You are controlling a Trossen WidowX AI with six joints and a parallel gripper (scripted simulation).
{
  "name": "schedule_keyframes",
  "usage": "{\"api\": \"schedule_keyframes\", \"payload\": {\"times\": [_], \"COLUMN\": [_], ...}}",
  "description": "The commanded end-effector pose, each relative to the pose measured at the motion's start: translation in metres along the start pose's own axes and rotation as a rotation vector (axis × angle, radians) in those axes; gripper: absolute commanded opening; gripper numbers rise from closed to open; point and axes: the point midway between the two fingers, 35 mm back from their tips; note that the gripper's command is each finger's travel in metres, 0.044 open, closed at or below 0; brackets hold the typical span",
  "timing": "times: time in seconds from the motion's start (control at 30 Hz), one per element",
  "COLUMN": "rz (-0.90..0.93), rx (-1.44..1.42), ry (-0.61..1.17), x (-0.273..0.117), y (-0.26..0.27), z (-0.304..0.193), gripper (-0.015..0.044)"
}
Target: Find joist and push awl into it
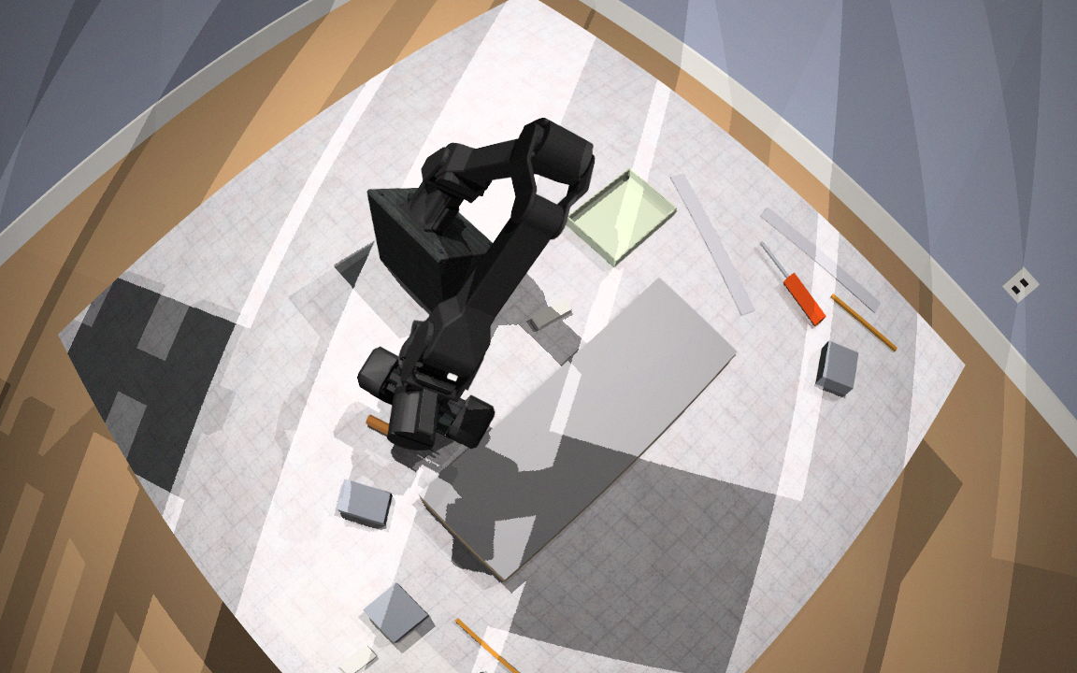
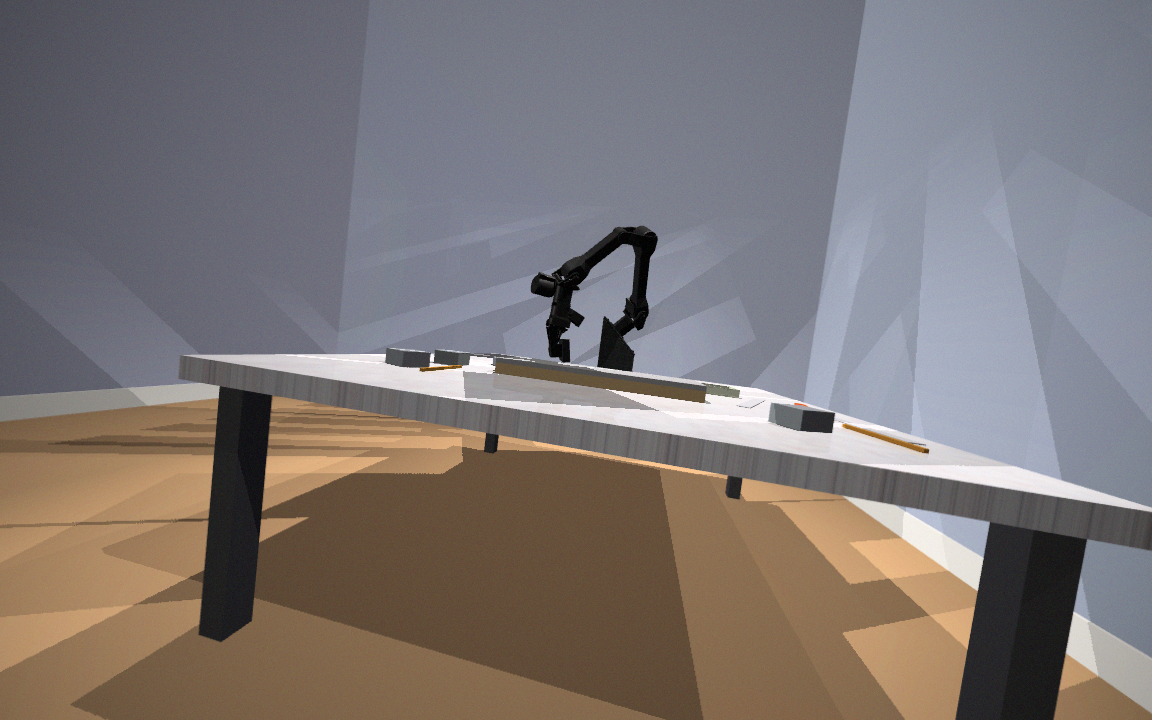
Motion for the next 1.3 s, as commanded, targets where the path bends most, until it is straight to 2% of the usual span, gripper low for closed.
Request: {"api": "schedule_keyframes", "payload": {"times": [0.0, 1.27], "rz": [0.006, 0.033], "rx": [0.002, 0.004], "ry": [0.030, 0.189], "x": [-0.0026, -0.0007], "y": [-0.0013, -0.0017], "z": [-0.0006, 0.0042], "gripper": [0.0000, 0.0000]}}
Point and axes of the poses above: the point midway between the two fingers, 35 mm back from their tips, its own x axis out along the fingers, its own y axis across the jaws, z = x × y, and after that the axes turned 9 degrees about -x, right-handed
